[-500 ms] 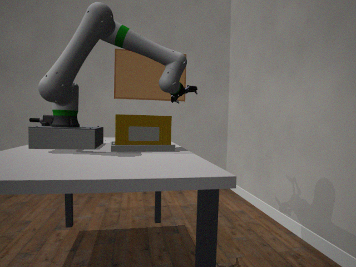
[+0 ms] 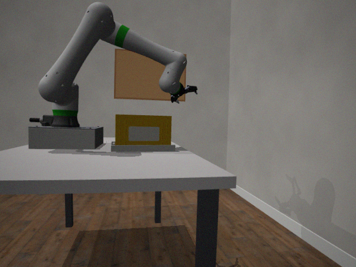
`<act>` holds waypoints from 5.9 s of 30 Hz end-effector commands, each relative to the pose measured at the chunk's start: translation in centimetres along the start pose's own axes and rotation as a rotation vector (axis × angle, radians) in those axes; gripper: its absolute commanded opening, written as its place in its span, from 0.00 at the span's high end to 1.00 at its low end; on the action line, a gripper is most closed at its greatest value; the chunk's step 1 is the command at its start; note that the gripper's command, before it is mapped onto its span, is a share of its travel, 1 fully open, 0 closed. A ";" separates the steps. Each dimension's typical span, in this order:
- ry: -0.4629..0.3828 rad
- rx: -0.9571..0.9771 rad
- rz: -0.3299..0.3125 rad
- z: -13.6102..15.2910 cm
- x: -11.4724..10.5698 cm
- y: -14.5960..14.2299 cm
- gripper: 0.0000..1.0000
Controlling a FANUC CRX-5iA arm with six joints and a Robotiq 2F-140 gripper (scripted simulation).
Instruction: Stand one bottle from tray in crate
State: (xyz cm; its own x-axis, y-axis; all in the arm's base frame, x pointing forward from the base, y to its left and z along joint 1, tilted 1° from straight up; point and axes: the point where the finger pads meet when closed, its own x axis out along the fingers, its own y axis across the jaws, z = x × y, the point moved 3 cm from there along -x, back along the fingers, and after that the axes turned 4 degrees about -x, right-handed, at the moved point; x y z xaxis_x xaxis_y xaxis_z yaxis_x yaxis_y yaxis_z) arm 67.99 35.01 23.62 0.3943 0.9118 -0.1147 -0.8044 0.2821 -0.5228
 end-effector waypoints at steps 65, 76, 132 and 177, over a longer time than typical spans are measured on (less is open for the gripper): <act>0.791 -0.781 1.275 -5.9 -49.2 9.7 0.00; 0.792 -0.781 1.275 -5.9 -49.2 9.7 1.00; 0.822 -0.741 1.251 4.1 -26.3 21.7 0.62; 0.822 -0.741 1.251 3.6 -26.3 22.0 0.62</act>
State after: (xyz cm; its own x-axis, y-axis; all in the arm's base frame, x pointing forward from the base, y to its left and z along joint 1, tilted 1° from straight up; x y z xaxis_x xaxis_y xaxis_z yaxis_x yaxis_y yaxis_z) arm 38.33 18.36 18.39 0.0194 -0.0062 -0.9998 -0.5067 -0.8621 -0.0044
